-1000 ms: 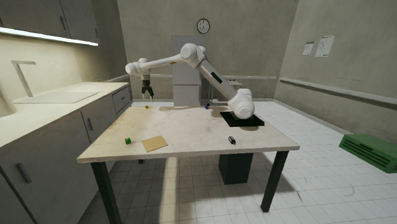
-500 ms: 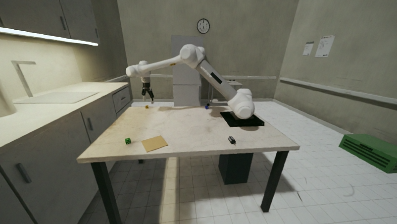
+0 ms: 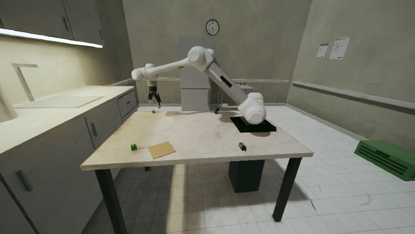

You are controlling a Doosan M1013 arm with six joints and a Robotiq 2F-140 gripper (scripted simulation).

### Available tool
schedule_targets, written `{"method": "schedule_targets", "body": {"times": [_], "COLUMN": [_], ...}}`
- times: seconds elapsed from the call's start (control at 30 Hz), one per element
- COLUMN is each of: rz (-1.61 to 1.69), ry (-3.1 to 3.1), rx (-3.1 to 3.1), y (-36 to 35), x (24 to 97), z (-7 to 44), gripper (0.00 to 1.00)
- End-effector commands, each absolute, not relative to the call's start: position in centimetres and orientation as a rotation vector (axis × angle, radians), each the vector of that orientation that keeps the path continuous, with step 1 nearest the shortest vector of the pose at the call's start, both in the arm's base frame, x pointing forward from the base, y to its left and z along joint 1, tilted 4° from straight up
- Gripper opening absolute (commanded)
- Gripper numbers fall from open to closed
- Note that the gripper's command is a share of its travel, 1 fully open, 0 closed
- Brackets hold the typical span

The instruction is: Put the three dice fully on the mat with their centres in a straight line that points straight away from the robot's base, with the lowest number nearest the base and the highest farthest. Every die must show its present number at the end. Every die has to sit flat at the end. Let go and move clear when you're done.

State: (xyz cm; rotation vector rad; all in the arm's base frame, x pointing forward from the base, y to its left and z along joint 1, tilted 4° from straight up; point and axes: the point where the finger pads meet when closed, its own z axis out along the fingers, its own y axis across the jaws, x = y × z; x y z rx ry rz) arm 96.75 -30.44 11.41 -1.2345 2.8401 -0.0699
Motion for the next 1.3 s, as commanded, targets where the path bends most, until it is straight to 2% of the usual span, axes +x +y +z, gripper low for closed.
{"method": "schedule_targets", "body": {"times": [0.0,1.27], "rz": [-0.071,-0.071], "ry": [2.838,2.838], "rx": [-1.234,-1.234], "y": [-30.44,-30.41], "x": [96.79,95.79], "z": [11.59,11.53], "gripper": [1.0,1.0]}}
